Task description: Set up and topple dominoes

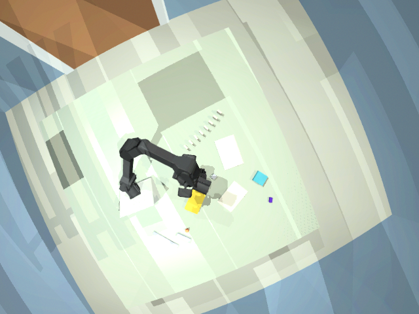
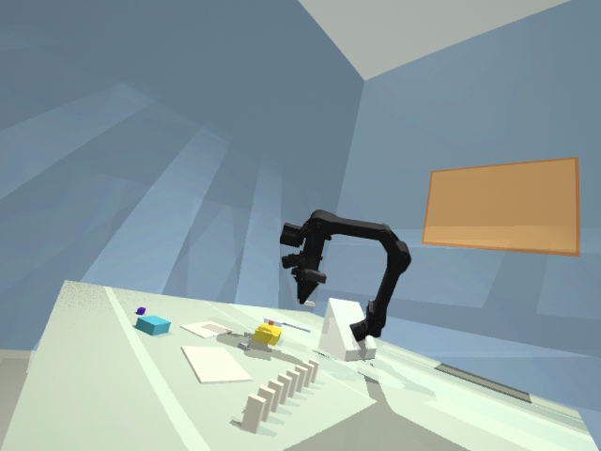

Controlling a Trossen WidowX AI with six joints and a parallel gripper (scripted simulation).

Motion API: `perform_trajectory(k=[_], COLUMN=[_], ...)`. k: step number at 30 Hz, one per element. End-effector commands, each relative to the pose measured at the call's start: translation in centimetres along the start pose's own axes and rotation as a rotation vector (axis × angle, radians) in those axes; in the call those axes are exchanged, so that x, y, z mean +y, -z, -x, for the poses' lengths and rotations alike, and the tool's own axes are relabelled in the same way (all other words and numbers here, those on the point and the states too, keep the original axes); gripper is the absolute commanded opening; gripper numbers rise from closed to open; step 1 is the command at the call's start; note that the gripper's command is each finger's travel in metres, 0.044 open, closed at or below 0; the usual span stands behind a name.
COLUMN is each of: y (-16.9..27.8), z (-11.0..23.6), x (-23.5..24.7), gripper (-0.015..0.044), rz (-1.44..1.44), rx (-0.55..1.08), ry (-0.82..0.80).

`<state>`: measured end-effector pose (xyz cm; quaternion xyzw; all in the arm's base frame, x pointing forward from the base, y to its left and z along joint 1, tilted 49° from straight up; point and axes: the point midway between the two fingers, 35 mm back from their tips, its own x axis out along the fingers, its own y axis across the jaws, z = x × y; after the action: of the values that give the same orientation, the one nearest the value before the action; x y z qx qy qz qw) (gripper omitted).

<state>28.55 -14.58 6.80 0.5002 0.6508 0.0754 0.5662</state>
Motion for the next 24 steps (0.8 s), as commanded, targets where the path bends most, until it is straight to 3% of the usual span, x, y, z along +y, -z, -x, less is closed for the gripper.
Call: perform_trajectory(k=[1, 7, 24], y=[2.5, 2.7, 3.1], z=[0.0, -0.2, -3.2], x=[-3.1, -3.3, -4.5], gripper=[0.0107, 0.0107, 0.0107], rz=[-0.176, -0.183, -0.15], rx=[-0.003, -0.006, -0.159], ry=[-0.001, 0.011, 0.291])
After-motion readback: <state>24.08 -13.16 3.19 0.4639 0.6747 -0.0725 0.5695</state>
